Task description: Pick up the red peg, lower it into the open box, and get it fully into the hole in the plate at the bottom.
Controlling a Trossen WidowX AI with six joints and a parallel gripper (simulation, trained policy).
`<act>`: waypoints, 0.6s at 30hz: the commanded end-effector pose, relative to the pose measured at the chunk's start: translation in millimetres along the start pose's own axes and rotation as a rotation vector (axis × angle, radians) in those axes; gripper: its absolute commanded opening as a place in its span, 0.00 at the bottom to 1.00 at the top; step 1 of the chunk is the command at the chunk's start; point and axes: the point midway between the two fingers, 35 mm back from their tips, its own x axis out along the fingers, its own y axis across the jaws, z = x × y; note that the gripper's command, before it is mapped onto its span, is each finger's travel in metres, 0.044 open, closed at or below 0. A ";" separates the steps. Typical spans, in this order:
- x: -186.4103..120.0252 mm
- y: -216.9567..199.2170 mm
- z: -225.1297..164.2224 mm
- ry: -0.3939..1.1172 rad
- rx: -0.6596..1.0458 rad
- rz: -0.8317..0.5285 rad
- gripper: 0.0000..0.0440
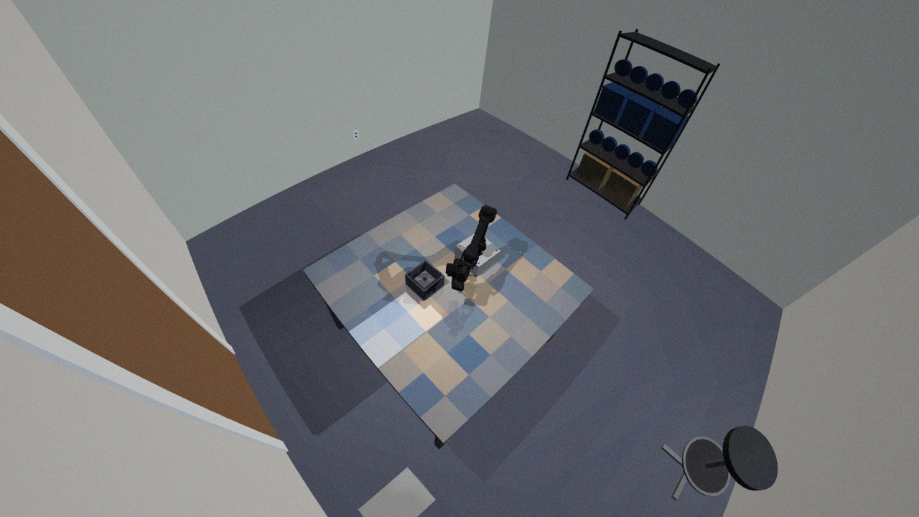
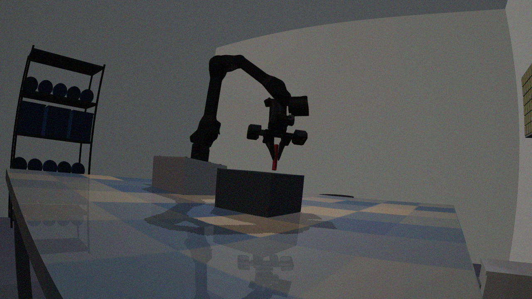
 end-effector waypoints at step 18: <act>6.3 -23.8 88.1 -0.020 0.144 -0.040 0.00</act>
